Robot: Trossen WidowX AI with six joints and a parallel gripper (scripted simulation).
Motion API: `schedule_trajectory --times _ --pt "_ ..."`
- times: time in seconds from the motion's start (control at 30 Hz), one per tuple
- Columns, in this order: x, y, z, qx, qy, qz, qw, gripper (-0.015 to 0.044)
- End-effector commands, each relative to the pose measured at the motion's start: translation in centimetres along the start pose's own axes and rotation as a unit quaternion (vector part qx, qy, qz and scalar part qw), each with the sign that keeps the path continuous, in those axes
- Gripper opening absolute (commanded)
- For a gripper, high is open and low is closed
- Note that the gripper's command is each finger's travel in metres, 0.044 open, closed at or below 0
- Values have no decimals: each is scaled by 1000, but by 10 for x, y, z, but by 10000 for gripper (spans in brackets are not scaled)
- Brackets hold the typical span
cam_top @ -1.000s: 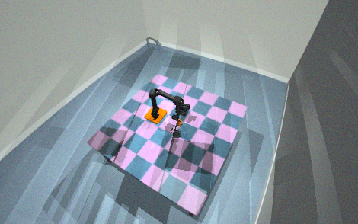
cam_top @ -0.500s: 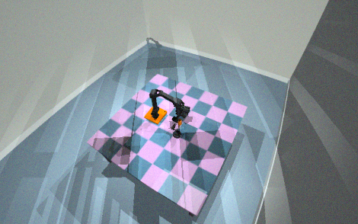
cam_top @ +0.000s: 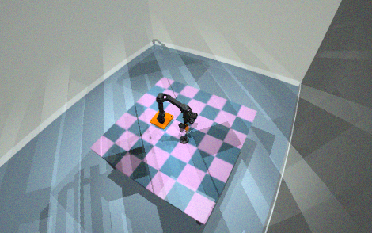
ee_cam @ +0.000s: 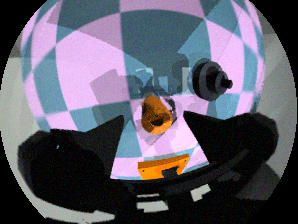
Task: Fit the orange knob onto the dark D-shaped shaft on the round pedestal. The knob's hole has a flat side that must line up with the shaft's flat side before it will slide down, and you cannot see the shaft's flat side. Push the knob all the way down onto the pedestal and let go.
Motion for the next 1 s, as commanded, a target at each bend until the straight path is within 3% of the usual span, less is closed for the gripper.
schedule_trajectory --times 0.0,0.7,0.97 --pt "7 0 0 -3 2 -2 1000 440" --pt "38 -1 -2 -4 1 -3 1000 440" --pt "38 -1 -2 -4 1 -3 1000 230"
Point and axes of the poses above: the point midway between the two fingers, 35 mm back from their tips, its own x axis out along the fingers, its own y axis across the jaws, z = x × y, the point moved 5 cm from there along -x, back along the fingers, and after that the axes turned 2 degrees about -x, right-handed, at the moved point
